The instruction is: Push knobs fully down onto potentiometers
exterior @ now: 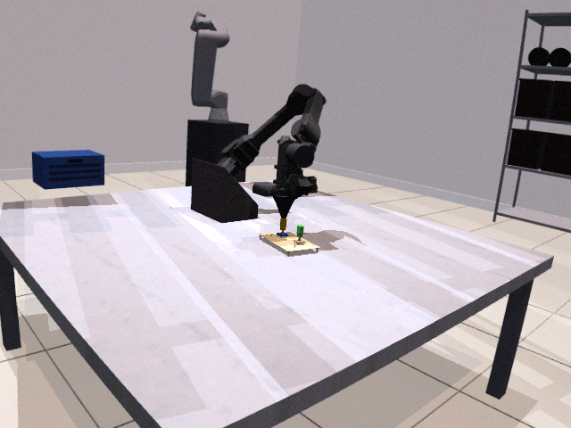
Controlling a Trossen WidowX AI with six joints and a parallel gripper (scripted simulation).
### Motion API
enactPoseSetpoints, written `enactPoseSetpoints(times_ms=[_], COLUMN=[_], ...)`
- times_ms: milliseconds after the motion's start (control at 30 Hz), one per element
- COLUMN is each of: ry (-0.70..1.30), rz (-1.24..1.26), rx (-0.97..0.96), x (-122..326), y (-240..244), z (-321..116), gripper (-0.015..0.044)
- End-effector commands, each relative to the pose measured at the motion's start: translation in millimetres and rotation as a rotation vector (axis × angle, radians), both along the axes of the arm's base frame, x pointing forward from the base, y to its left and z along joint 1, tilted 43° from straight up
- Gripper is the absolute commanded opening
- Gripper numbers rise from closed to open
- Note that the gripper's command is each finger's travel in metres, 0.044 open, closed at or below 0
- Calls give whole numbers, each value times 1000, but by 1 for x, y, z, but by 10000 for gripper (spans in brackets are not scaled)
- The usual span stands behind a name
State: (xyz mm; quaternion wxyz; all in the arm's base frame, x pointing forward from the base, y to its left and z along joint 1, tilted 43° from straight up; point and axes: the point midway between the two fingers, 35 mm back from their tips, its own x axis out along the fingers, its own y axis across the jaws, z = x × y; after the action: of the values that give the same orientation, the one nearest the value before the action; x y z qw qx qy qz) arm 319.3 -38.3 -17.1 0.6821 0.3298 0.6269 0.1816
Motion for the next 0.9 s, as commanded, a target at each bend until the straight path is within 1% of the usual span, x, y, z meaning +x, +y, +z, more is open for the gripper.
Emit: enactPoseSetpoints(times_ms=[0, 867], ry=[-1, -1], rz=[6, 6], rx=[5, 5], x=[2, 2], y=[4, 7], z=[-2, -5], gripper=[0, 0])
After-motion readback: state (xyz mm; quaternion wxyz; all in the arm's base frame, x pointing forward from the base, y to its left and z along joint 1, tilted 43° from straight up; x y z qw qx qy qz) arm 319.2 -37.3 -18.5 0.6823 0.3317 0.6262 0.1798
